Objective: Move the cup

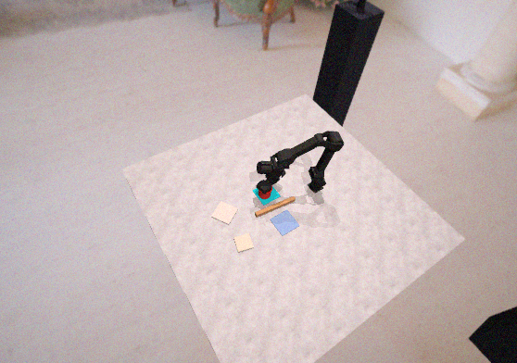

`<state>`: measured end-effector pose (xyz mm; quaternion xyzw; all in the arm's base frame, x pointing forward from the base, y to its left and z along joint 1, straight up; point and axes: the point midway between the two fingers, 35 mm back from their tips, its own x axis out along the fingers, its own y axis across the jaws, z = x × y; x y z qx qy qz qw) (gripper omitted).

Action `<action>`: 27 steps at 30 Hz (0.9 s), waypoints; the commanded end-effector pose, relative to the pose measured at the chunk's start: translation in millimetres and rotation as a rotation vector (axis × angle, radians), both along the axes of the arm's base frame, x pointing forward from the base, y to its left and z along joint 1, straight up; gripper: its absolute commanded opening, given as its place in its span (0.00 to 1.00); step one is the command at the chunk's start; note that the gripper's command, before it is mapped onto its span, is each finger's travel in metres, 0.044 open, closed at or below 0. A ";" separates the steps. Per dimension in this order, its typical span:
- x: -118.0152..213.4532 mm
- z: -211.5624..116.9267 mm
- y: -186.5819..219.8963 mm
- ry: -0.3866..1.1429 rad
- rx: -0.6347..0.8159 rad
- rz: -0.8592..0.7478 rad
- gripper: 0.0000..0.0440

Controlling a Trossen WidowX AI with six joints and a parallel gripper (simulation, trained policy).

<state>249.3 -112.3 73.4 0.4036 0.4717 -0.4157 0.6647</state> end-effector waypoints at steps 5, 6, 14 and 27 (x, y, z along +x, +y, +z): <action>-3.8 9.5 -0.1 -0.058 0.001 0.005 0.40; -4.5 10.8 -0.1 -0.064 0.001 0.005 0.41; -9.6 23.3 -0.9 -0.114 -0.004 0.005 0.53; -14.8 63.4 -8.5 -0.215 -0.044 -0.007 0.73</action>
